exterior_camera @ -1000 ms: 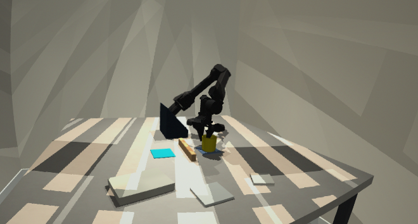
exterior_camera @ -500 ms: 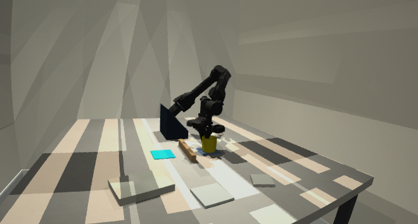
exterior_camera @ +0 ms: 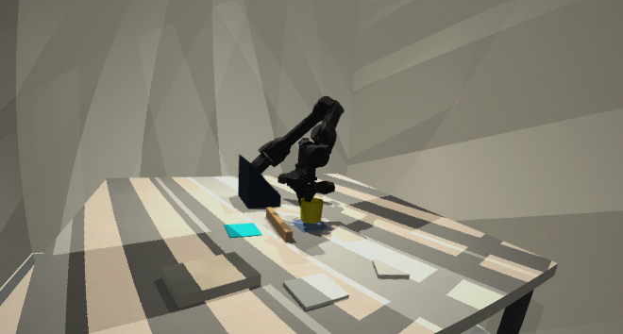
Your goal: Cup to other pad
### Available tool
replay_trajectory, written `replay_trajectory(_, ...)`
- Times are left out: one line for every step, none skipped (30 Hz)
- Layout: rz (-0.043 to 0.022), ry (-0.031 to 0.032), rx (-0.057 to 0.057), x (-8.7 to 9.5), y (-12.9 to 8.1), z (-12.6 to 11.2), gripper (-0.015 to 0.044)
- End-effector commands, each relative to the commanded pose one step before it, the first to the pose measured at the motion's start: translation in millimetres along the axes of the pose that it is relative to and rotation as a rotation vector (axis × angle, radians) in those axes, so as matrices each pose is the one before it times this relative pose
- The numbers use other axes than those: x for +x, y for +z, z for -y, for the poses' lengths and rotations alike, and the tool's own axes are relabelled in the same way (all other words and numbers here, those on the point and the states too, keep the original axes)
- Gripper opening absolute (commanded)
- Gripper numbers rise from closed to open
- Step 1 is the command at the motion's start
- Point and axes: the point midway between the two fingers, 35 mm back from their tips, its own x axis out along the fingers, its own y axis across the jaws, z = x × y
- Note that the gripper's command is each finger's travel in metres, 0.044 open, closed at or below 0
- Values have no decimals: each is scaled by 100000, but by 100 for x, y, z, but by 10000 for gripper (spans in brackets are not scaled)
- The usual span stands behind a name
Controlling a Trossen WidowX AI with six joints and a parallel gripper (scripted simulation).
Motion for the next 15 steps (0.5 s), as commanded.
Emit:
replay_trajectory(630,493,-837,-1425,61,-160,0)
replay_trajectory(-26,-18,49,-335,22,14,0)
replay_trajectory(-34,-13,49,-336,20,17,0)
replay_trajectory(-42,-8,48,-338,18,19,0)
replay_trajectory(-50,-3,48,-339,16,22,0)
replay_trajectory(-59,3,48,-340,14,26,0)
replay_trajectory(-67,9,47,-340,12,31,0)
replay_trajectory(-59,11,37,-271,9,31,0)
replay_trajectory(-56,13,33,-239,11,34,0)
replay_trajectory(-46,12,25,-185,16,32,0)
replay_trajectory(-30,8,16,-116,22,27,0)
replay_trajectory(-7,2,4,-29,18,12,0)
replay_trajectory(-2,0,1,-10,21,8,0)
replay_trajectory(0,0,0,0,10,2,0)
replay_trajectory(-431,70,841,373,13,5,0)
